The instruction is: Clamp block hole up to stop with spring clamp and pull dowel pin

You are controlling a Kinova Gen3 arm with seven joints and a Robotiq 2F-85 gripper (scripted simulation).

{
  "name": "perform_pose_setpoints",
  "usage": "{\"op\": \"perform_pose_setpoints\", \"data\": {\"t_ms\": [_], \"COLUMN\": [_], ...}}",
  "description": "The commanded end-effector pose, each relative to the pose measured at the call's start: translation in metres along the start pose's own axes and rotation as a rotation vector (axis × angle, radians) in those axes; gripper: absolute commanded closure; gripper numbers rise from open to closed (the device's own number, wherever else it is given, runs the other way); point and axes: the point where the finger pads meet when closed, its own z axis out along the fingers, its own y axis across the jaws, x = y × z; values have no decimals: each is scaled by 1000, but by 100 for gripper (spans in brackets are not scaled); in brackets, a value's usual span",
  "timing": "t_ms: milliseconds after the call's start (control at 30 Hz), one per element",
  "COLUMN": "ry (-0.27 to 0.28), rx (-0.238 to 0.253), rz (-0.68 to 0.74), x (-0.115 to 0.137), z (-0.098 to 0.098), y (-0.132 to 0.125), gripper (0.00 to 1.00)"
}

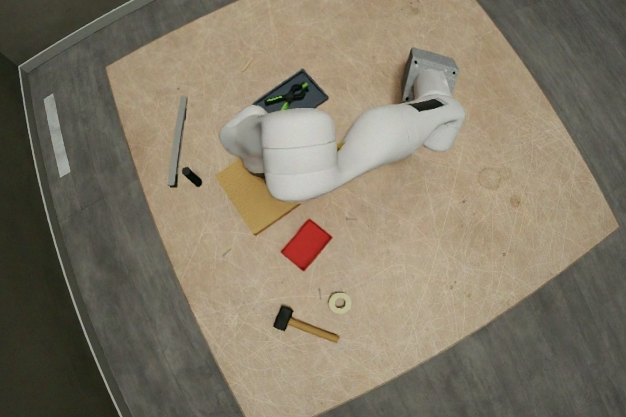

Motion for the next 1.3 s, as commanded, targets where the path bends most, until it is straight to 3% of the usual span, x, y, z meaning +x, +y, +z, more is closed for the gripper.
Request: {"op": "perform_pose_setpoints", "data": {"t_ms": [0, 1267], "ry": [-1, -1], "rx": [1, 1], "rz": [-2, -77], "x": [0, 8], "z": [0, 0], "y": [0, 4], "gripper": [90, 90]}}
